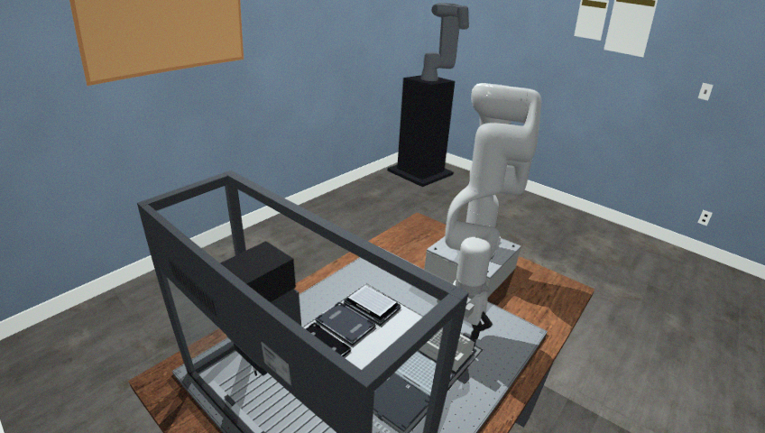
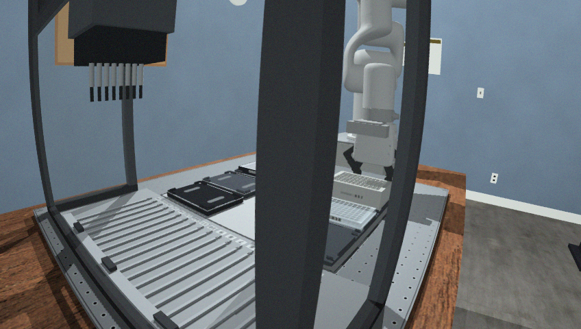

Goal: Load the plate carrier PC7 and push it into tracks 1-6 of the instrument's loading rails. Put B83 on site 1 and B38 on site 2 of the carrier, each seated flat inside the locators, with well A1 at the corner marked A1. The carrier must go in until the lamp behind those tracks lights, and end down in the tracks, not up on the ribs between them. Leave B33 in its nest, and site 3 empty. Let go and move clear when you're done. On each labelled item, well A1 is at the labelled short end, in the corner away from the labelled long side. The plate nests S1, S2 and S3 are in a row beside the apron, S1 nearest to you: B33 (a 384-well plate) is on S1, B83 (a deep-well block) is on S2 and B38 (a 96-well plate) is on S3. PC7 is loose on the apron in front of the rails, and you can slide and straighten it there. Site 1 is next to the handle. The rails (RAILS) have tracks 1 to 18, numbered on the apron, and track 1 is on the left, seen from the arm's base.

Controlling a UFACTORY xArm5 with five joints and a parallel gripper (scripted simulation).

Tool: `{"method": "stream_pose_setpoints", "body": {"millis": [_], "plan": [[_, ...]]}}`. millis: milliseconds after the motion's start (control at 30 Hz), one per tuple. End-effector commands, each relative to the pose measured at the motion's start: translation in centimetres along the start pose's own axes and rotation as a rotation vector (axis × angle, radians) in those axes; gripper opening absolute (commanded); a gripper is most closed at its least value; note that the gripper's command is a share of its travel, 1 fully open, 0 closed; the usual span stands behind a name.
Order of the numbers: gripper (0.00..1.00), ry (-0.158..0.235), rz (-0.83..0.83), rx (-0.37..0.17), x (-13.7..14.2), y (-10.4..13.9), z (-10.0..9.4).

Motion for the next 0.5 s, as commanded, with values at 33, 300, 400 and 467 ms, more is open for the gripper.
{"method": "stream_pose_setpoints", "body": {"millis": [33, 300, 400, 467], "plan": [[0.81, 0.020, 0.000, 0.016, -0.3, -0.5, -0.1], [0.81, 0.020, 0.000, 0.016, -0.4, -1.1, -0.1], [0.81, 0.020, 0.000, 0.017, -0.5, -1.4, -0.1], [0.81, 0.020, 0.000, 0.017, -0.5, -1.5, -0.1]]}}
Point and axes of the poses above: the point where the finger pads meet when closed, its own z axis out along the fingers, its own x axis across the jaws, y = z × x, the point moved 8 cm from there along -z, back along the fingers, and after that the axes turned 10 degrees about z, right-handed, at the moved point
